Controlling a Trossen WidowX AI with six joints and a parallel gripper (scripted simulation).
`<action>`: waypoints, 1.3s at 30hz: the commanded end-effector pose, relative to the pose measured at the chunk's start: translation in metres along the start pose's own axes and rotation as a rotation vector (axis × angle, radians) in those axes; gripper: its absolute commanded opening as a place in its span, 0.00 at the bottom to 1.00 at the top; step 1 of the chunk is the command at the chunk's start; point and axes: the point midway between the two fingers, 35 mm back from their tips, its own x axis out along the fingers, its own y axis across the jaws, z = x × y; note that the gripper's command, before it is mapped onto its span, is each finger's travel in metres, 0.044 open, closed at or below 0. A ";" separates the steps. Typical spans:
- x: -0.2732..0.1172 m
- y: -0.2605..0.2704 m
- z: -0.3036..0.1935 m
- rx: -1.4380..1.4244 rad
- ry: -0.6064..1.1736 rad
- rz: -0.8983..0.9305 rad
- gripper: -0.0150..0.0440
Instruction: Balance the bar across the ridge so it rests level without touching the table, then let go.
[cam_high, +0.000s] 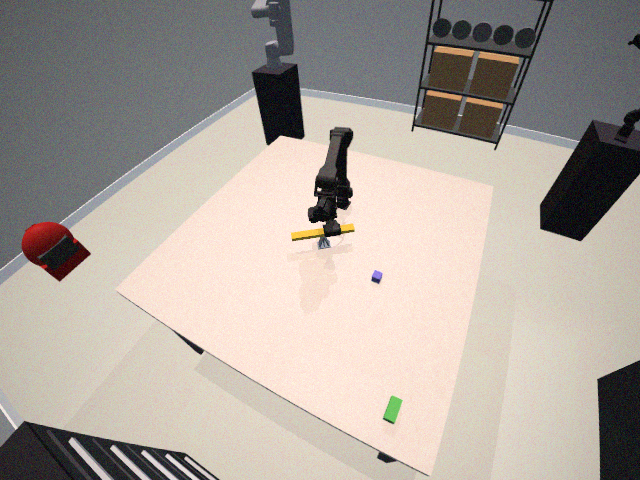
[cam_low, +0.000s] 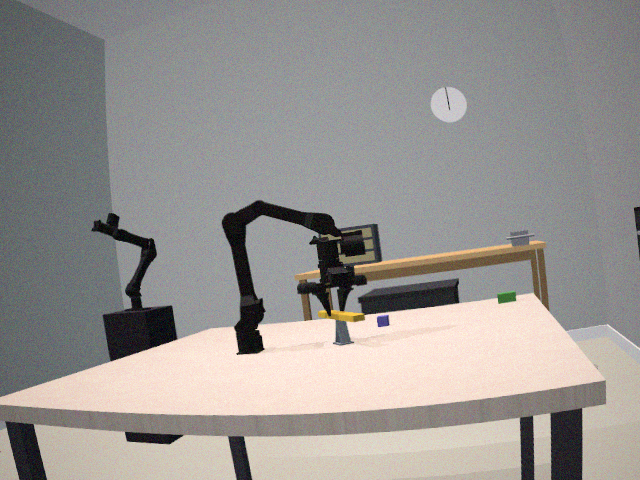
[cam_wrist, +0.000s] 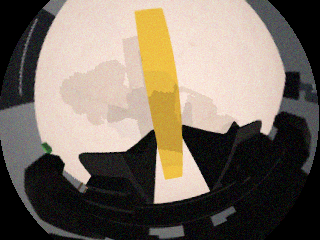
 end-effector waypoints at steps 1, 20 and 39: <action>0.000 0.000 0.000 0.000 0.000 0.000 0.25; 0.000 0.000 0.000 0.000 0.000 0.000 0.25; 0.000 0.000 0.000 0.000 0.000 0.000 0.54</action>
